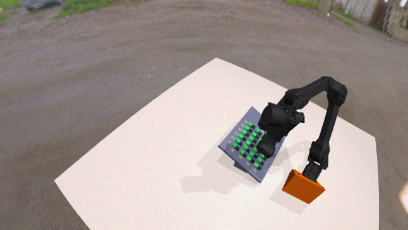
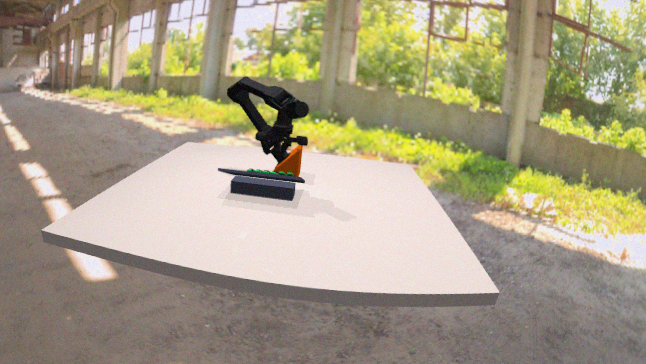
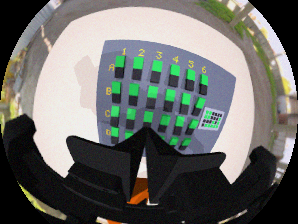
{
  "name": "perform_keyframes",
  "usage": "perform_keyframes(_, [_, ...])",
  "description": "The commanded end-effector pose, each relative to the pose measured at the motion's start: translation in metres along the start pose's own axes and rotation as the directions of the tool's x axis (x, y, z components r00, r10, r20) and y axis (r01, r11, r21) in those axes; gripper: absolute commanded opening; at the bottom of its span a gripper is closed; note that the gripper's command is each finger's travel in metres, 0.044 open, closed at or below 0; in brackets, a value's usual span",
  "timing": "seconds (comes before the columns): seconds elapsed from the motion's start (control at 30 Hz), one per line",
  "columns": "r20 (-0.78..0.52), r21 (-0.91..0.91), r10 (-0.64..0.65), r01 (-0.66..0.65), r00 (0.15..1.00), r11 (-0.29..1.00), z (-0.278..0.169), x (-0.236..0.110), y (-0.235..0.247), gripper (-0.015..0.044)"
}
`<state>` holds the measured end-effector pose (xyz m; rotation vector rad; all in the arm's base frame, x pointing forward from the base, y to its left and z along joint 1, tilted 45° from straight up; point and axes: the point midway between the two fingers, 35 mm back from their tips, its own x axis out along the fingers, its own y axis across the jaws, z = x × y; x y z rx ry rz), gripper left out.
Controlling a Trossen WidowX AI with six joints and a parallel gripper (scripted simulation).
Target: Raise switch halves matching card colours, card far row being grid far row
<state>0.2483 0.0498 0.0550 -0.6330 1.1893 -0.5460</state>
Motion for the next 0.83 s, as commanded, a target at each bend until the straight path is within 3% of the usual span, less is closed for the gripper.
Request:
perform_keyframes(0.0, [0.019,0.013,0.008,-0.008,1.0,1.0,0.001,-0.025,-0.002,0.0])
perform_keyframes(0.8, [0.019,0.013,0.007,-0.008,1.0,1.0,0.012,-0.031,-0.016,0.0])
